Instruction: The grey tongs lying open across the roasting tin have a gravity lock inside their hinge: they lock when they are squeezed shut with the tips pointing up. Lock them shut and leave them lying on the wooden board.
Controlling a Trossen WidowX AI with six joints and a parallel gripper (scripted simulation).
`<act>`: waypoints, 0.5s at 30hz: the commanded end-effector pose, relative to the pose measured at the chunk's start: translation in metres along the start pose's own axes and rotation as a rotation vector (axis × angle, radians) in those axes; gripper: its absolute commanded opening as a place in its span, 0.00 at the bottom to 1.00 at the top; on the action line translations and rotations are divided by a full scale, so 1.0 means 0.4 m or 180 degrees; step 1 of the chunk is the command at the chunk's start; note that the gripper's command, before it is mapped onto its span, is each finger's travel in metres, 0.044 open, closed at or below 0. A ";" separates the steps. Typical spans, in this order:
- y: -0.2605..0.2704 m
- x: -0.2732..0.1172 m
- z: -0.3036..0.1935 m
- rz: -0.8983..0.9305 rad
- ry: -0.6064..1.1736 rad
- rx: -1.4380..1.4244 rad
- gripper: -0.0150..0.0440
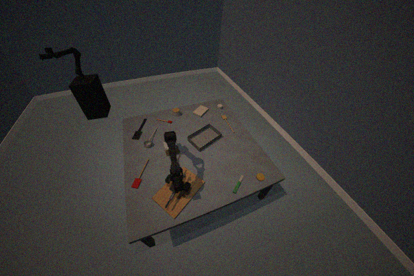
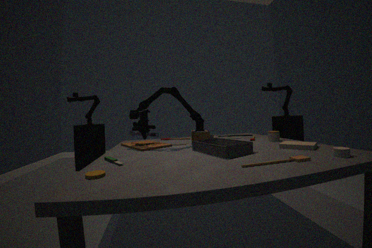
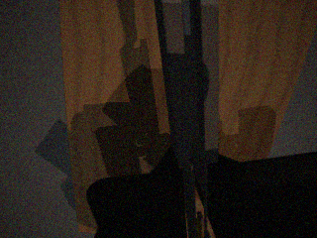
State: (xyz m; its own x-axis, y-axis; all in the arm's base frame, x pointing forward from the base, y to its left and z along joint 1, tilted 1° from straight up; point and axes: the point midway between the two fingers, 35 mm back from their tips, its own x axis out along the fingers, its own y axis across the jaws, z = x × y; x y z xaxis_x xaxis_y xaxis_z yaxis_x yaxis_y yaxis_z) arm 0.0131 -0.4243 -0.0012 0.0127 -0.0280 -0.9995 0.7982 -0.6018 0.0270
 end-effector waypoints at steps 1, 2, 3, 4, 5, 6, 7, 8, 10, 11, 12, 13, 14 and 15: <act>-0.001 0.014 -0.005 0.0009 0.0018 0.0016 0.00; -0.001 0.014 -0.005 0.0009 0.0018 0.0016 0.00; -0.001 0.014 -0.005 0.0009 0.0018 0.0016 0.00; -0.001 0.014 -0.005 0.0009 0.0018 0.0016 0.00; -0.002 0.010 -0.002 -0.0005 0.0006 0.0000 0.04; -0.002 0.010 -0.002 -0.0005 0.0006 0.0000 0.09; -0.002 0.010 -0.002 -0.0005 0.0006 0.0000 0.13; -0.002 0.010 -0.002 -0.0005 0.0006 0.0000 0.18; -0.002 0.010 -0.002 -0.0005 0.0006 0.0000 0.27; -0.002 0.010 -0.002 -0.0005 0.0006 0.0000 0.31; -0.002 0.010 -0.002 -0.0005 0.0006 0.0000 0.36; -0.002 0.010 -0.002 -0.0005 0.0006 0.0000 0.40; -0.002 0.010 -0.002 -0.0005 0.0006 0.0000 0.44; -0.002 0.010 -0.002 -0.0005 0.0006 0.0000 0.49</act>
State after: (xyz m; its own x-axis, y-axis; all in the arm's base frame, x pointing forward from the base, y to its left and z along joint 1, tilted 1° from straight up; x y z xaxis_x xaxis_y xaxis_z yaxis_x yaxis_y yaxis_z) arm 0.0132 -0.4232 -0.0055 0.0130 -0.0252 -0.9996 0.7981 -0.6020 0.0255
